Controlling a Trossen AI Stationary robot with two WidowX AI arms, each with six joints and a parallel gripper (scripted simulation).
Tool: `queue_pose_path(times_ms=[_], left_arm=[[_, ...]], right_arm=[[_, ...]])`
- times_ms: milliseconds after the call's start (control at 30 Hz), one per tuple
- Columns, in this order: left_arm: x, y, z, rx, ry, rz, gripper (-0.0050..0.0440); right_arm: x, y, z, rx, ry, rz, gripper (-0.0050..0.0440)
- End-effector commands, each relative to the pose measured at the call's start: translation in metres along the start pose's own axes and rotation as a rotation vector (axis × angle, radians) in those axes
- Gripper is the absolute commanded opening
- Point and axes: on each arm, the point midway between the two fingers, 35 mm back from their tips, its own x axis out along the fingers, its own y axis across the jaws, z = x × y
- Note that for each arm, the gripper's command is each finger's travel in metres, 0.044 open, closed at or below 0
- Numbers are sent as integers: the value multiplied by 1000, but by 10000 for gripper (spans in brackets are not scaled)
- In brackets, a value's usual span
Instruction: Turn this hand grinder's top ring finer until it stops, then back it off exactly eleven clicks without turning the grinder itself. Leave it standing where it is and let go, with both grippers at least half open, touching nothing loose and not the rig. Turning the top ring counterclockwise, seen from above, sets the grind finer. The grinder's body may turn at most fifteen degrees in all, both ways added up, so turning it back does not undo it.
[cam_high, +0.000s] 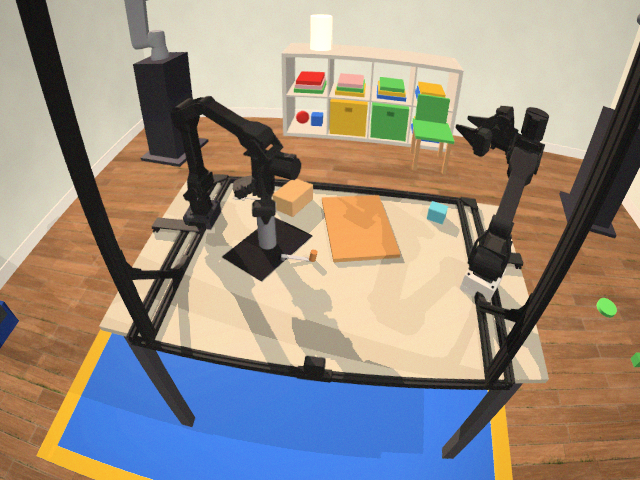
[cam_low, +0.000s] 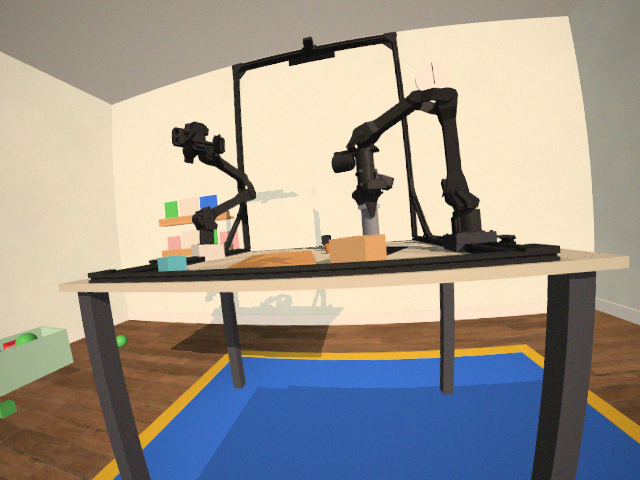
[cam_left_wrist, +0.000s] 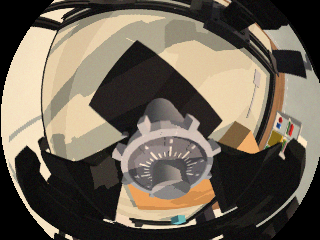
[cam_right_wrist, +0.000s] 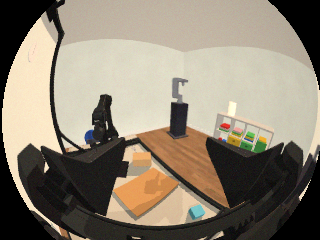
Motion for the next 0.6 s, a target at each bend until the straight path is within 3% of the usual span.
queue_pose_path(times_ms=[0, 567], left_arm=[[0, 0, 0, 1, 0, 0, 299], [0, 0, 0, -23, 1, 1, 298]], right_arm=[[0, 0, 0, -1, 0, 0, 400], [0, 0, 0, -1, 0, 1, 400]])
